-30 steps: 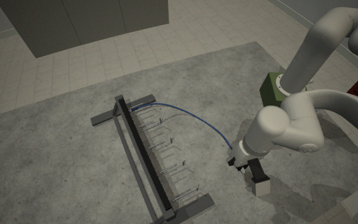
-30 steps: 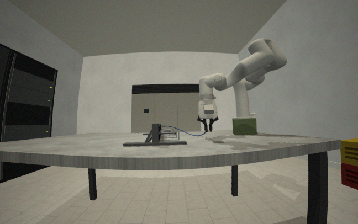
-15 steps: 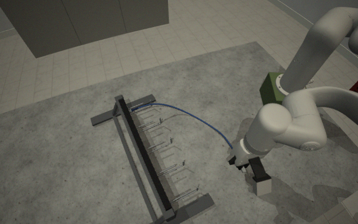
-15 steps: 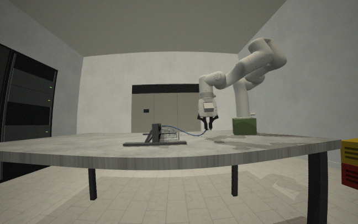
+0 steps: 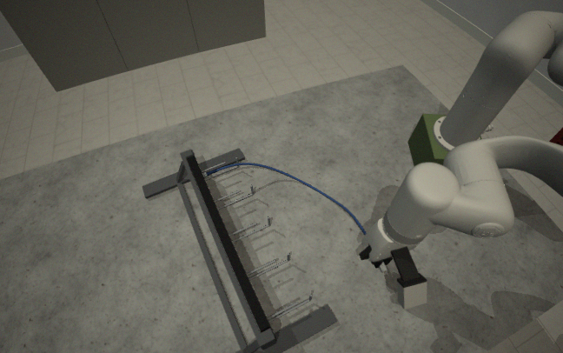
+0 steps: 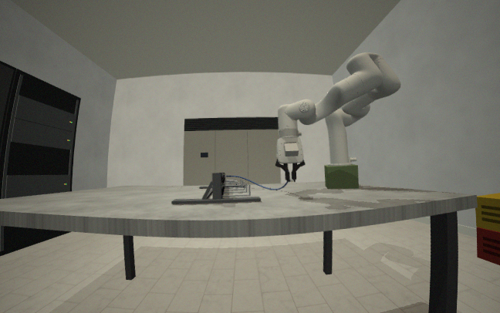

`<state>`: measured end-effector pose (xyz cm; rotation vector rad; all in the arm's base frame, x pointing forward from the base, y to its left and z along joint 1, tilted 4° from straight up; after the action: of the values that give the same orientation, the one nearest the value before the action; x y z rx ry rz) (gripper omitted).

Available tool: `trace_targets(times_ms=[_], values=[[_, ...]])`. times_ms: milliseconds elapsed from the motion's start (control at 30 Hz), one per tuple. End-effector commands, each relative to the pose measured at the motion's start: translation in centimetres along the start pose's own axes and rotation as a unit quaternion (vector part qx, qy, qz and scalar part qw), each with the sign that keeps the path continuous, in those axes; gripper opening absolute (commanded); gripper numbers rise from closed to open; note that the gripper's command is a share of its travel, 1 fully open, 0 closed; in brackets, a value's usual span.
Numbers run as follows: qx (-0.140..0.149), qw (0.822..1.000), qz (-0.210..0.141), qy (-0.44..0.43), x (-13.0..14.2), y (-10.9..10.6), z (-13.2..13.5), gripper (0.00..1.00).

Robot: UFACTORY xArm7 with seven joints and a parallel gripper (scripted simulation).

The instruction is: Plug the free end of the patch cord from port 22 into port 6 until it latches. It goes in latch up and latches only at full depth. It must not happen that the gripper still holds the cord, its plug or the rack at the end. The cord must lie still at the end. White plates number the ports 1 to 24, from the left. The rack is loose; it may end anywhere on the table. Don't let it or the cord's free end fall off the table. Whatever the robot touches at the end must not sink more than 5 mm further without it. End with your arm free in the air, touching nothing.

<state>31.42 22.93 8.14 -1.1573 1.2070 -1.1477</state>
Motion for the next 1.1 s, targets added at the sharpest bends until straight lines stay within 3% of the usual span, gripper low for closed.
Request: trace_targets(times_ms=[0, 467, 1067], values=[[0.001, 1.000, 0.001, 0.001, 0.0, -0.1, 0.1, 0.00], [0.001, 1.000, 0.001, 0.024, 0.2, -0.3, 0.7, 0.00], [0.001, 0.989, 0.000, 0.147, 1.3, -1.1, 4.1, 0.00]])
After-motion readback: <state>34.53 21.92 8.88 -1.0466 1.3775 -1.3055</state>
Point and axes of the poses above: the point where the finger pads meet when closed, its own y axis out along the fingers, its own z axis across the jaws, x = y × z, the point moved 10 cm from there along -y, back along the fingers
